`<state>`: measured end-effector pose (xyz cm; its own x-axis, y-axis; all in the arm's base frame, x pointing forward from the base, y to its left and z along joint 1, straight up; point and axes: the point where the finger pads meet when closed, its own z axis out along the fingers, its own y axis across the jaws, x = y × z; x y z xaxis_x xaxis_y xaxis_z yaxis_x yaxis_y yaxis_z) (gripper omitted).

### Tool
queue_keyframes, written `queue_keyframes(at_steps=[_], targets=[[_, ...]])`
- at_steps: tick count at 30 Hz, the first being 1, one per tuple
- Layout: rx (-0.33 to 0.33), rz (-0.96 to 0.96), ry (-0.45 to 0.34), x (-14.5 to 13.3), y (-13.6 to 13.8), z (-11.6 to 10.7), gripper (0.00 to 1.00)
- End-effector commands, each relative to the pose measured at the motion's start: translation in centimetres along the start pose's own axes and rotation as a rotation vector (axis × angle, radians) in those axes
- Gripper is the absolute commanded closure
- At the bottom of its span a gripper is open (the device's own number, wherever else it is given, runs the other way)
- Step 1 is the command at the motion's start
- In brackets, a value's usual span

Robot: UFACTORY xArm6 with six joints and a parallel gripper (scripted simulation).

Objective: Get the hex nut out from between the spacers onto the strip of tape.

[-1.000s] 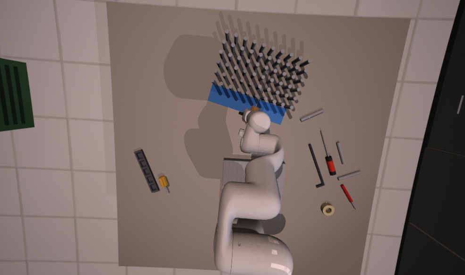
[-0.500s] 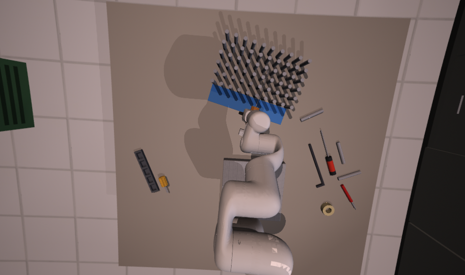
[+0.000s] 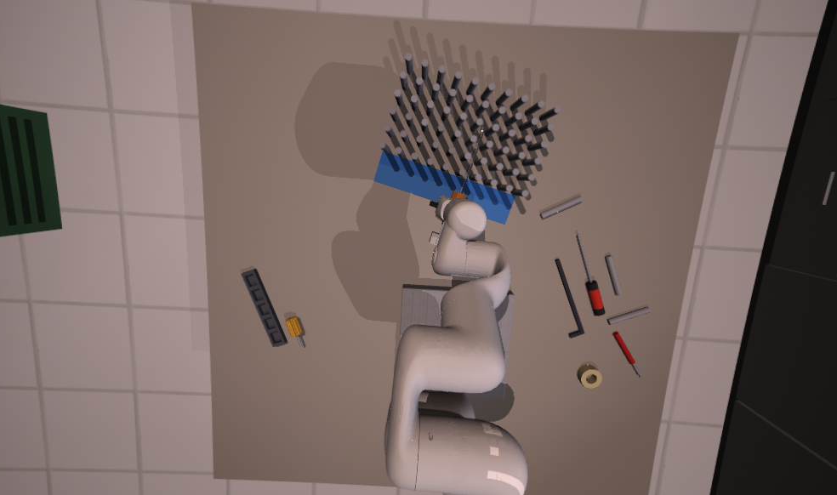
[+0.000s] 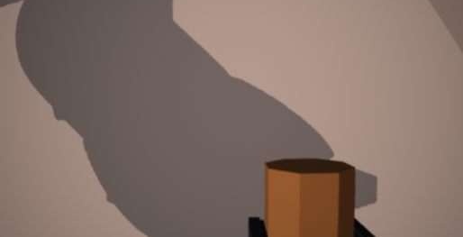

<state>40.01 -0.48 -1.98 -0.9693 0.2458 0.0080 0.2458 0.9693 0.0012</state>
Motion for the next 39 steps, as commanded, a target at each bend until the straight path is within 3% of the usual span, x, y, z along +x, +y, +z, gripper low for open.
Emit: queue_keyframes(at_steps=[1, 18, 39], targets=[[-0.001, 0.000, -0.004, -0.1, 0.0, -0.1, 1.00], [-0.001, 0.000, -0.004, 1.0, 0.0, -0.1, 1.00], [-0.001, 0.000, -0.004, 4.3, 0.1, -0.1, 1.00]])
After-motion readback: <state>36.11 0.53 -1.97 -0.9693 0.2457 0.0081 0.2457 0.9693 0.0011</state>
